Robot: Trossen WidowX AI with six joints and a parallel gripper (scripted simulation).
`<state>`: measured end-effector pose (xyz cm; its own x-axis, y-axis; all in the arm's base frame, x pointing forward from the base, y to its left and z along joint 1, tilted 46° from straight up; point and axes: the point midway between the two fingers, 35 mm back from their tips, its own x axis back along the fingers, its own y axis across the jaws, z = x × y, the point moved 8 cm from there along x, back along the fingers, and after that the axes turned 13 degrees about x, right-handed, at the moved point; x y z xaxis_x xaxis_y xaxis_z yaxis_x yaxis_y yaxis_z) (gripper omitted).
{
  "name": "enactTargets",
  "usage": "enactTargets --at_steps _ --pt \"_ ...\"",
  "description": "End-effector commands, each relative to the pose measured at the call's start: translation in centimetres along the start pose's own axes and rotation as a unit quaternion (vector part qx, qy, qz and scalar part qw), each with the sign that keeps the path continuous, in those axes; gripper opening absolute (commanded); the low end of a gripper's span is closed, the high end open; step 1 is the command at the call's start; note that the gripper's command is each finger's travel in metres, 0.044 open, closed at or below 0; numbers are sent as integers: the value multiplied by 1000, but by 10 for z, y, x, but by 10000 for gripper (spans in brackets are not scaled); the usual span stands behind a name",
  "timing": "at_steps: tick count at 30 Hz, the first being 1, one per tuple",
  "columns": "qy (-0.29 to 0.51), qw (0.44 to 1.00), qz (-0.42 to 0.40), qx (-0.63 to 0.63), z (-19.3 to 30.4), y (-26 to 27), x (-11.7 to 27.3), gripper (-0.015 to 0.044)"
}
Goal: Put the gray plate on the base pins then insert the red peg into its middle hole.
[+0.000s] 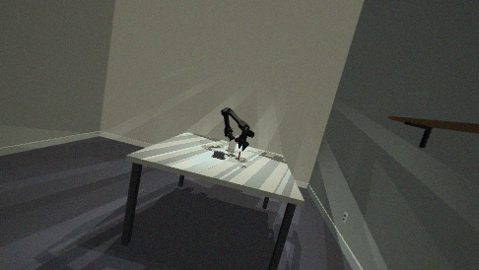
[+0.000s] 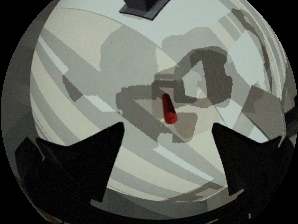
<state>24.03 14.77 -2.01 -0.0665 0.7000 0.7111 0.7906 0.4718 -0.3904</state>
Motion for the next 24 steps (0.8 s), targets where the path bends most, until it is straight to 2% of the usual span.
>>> enactTargets --at_steps 1,24 --pt "-3 1000 2 3 0 0 -8 440" --pt "-4 1000 2 3 -1 -1 -46 440"
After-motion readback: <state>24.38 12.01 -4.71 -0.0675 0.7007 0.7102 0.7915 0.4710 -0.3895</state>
